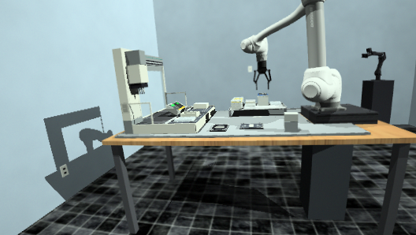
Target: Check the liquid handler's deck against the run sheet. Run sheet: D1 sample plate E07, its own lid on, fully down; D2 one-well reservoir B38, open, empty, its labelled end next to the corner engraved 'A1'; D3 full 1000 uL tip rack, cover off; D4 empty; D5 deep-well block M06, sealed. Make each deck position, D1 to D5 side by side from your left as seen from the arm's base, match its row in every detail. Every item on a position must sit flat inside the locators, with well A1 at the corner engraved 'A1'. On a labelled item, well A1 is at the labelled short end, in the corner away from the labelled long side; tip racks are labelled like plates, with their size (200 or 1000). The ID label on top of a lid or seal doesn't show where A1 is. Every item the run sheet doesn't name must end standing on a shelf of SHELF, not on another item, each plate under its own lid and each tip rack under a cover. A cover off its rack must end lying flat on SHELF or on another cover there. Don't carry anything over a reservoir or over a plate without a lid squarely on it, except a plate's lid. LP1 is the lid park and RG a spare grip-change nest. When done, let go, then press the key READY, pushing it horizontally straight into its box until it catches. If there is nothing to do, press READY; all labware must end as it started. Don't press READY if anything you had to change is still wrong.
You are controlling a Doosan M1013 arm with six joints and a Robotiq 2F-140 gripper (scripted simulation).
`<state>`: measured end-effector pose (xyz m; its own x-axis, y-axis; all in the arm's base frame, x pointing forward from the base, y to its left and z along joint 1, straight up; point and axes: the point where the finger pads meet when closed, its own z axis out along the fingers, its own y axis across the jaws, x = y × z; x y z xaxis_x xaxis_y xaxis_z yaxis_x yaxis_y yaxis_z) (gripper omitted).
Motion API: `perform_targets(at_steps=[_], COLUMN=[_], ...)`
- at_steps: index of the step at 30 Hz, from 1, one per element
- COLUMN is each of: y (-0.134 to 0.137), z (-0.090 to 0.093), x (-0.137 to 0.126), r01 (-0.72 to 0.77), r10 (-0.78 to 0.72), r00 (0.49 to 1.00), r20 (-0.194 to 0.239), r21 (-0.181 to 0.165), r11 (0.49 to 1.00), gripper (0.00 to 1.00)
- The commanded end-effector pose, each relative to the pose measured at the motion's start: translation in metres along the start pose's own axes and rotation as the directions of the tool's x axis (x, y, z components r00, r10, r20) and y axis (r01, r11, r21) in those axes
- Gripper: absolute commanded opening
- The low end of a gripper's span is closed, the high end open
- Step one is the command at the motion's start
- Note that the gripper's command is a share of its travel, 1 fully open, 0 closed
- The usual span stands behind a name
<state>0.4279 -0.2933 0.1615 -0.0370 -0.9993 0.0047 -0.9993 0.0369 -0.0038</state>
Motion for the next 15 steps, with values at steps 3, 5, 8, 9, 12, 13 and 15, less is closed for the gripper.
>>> perform_targets(at_steps=[3, 5, 8, 9, 12, 13, 15], y=[0.000, 0.000, 0.000, 0.000, 0.000, 0.000, 0.000], z=[0.006, 0.010, 0.011, 0.013, 0.018, 0.020, 0.023], x=[0.000, 0.000, 0.000, 0.000, 0.000, 0.000, 0.000], r01=[0.000, 0.000, 0.000, 0.000, 0.000, 0.000, 0.000], r10=[0.000, 0.000, 0.000, 0.000, 0.000, 0.000, 0.000], r00=[1.000, 1.000, 1.000, 1.000, 1.000, 1.000, 1.000], r20=[0.000, 0.000, 0.000, 0.000, 0.000, 0.000, 0.000], r21=[0.001, 0.001, 0.001, 0.001, 0.001, 0.001, 0.001], r11=[1.000, 1.000, 1.000, 1.000, 1.000, 1.000, 1.000], gripper=[0.66, 0.66, 0.66, 0.66, 0.66, 0.66, 0.66])
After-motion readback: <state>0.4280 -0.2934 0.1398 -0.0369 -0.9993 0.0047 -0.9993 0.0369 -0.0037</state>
